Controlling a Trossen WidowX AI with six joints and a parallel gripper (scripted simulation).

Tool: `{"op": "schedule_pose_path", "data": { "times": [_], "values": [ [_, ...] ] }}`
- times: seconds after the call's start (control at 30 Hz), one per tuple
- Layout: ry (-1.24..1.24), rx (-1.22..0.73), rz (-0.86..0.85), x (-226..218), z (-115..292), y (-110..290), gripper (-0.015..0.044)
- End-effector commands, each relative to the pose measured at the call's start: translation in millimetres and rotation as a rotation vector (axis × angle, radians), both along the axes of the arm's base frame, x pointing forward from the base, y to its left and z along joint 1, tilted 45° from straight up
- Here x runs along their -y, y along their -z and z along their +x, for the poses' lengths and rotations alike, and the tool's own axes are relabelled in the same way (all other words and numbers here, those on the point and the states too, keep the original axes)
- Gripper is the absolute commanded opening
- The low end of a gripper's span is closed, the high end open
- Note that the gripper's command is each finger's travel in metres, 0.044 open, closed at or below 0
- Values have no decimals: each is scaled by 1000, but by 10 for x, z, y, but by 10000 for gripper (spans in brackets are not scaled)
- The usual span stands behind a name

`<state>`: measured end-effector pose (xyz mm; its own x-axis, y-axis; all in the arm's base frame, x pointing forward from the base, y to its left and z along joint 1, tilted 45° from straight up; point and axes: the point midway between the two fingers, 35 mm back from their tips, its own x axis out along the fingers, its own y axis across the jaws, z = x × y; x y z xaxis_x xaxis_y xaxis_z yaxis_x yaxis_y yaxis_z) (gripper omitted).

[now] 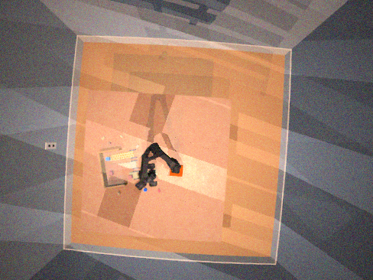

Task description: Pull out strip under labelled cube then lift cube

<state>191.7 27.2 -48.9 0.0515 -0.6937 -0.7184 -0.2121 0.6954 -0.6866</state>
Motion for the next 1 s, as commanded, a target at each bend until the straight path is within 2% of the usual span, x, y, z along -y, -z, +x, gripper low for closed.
{"op": "schedule_pose_path", "data": {
  "times": [0.0, 0.53, 0.7, 0.83, 0.97],
  "values": [
    [15, -24, -8, 59, -82, 15, 0],
    [15, -24, -8, 59, -82, 15, 0],
    [14, -23, -6, -284, 0, -279, 0],
    [15, -24, -7, -300, -2, -298, 0],
    [-55, -91, -10, -345, 199, -268, 105]
  ]
}}
